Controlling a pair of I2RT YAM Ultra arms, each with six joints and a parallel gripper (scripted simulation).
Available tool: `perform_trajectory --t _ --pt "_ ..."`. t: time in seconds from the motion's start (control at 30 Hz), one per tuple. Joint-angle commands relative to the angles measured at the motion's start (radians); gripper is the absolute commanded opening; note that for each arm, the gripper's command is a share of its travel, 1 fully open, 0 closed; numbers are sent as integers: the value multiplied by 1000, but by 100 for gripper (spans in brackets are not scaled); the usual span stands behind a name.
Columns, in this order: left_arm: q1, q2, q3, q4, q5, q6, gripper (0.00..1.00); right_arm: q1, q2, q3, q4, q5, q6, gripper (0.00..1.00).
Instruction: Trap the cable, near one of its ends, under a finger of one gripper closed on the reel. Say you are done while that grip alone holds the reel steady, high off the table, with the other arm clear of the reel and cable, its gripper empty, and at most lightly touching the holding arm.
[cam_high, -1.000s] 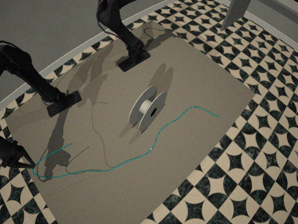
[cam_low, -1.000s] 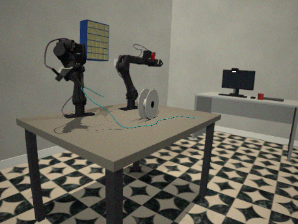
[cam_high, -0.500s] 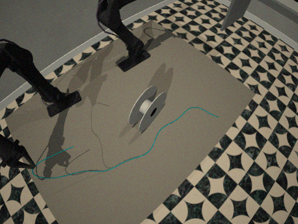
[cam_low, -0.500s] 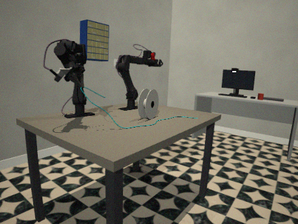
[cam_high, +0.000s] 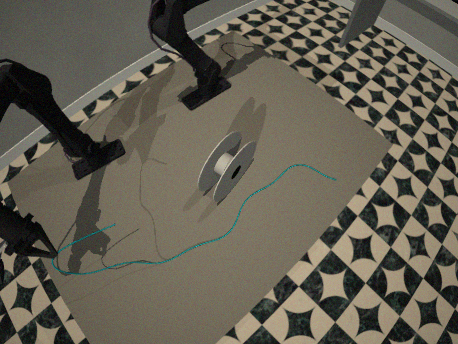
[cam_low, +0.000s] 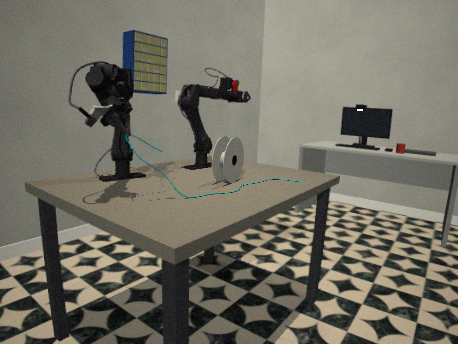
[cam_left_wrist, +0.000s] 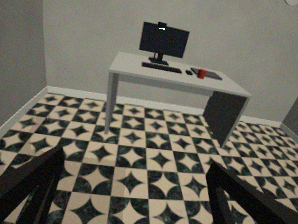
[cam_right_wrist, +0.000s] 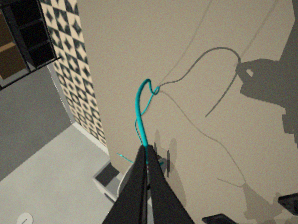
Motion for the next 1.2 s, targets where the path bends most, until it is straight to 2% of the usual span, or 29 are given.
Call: perform_trajectory --t 0.0,0.27,0.5,0.67,0.73,0.83,1.03,1.17 --pt "-6 12 6 29 -7 -1 100 39 -40 -17 32 14 37 0" --pt "-6 12 6 29 -7 -1 100 130 -69 -46 76 53 131 0" --pt "-6 12 6 29 -7 -1 100 304 -97 -77 157 131 298 0" --pt "-6 12 6 29 -7 -1 100 442 -77 -77 216 207 421 0" --pt "-6 12 6 29 -7 -1 100 442 -77 -77 216 207 421 0" --pt "-6 12 6 29 -7 -1 100 510 -47 -87 248 256 480 0" --pt "-6 12 6 29 -7 -1 100 661 -16 -31 300 341 608 0" --pt "-6 12 6 29 -7 -1 100 729 19 8 306 387 663 0"
